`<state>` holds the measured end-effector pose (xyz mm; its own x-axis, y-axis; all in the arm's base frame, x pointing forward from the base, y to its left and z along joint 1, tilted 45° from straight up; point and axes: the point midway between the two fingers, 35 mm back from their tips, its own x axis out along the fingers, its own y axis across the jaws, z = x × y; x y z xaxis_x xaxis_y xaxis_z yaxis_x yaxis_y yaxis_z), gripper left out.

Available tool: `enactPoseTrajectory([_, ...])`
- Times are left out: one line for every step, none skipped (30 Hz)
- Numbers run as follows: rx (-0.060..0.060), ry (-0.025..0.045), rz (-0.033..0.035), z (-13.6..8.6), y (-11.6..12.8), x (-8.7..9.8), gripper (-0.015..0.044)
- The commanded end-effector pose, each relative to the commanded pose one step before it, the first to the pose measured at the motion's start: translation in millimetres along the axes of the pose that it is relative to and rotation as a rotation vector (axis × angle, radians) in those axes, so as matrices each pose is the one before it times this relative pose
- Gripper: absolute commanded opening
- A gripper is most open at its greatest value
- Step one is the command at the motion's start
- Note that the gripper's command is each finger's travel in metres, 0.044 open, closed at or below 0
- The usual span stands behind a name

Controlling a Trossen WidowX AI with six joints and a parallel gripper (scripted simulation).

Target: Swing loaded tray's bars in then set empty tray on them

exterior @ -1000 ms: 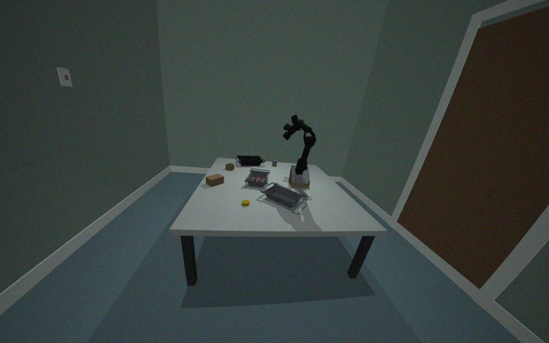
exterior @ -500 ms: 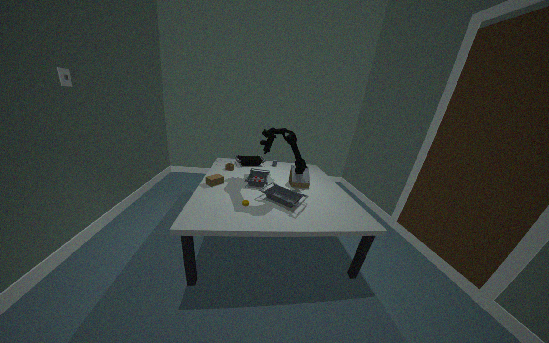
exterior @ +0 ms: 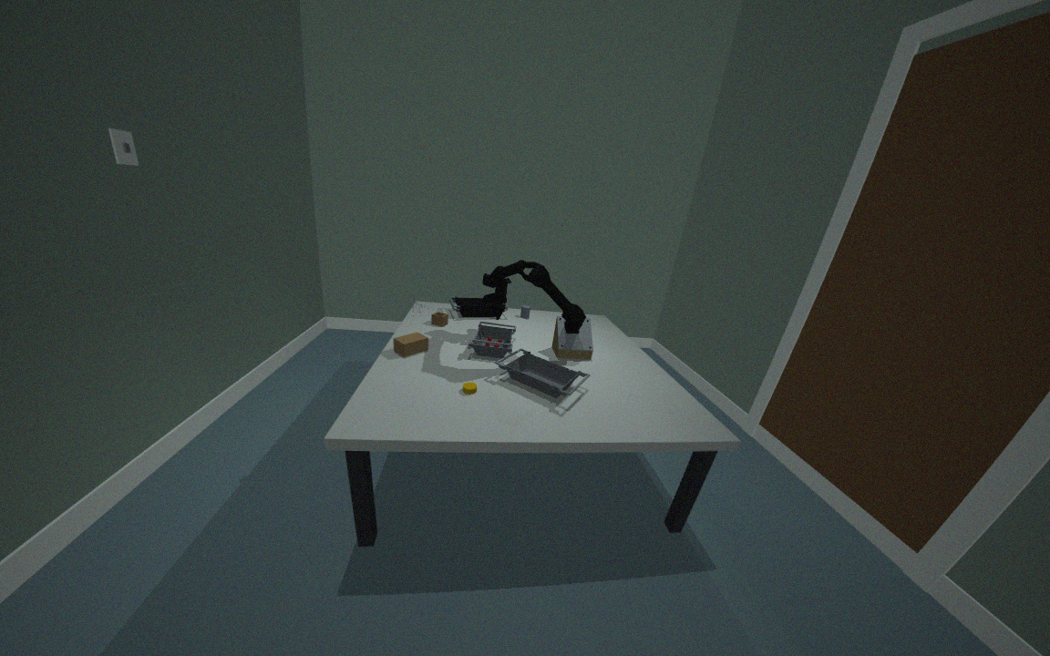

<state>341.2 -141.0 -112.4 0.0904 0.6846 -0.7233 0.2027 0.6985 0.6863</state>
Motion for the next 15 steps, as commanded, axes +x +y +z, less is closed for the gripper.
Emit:
enactPoseTrajectory([0.0093,0.0158,0.00926,-2.63,1.79,22.09,0.0087])
enactPoseTrajectory([0.0,0.00001,0.00026,-0.05,0.07,5.63,0.0087])
enactPoseTrajectory([0.0,0.00004,0.00033,-0.14,0.11,5.65,0.0087])
enactPoseTrajectory([-0.0001,0.00007,0.0004,-0.24,0.14,5.65,0.0087])
enactPoseTrajectory([-0.0001,0.00011,0.00047,-0.33,0.17,5.6,0.0087])
enactPoseTrajectory([-0.0001,0.00011,0.00042,-0.32,0.15,4.36,0.0087])
enactPoseTrajectory([0.0,0.00008,0.00027,-0.22,0.1,2.64,0.0087])
enactPoseTrajectory([0.0,0.00003,0.00009,-0.08,0.03,0.88,0.0087])
enactPoseTrajectory([0.0,0.0,0.0,0.0,0.0,0.0,0.0087])
enactPoseTrajectory([0.0,0.0,0.0,0.0,0.0,0.0,0.0087])
enactPoseTrajectory([0.0,0.0,-0.00002,0.04,0.55,-1.06,0.0087])
enactPoseTrajectory([0.0,0.00001,-0.00004,0.08,1.16,-2.24,0.0087])
enactPoseTrajectory([0.0,0.00001,-0.00005,0.08,1.5,-2.88,0.0087])
enactPoseTrajectory([0.0,0.00002,-0.00006,0.06,1.97,-3.75,0.0087])
enactPoseTrajectory([0.0,0.00003,-0.00007,0.02,2.59,-4.9,0.0087])
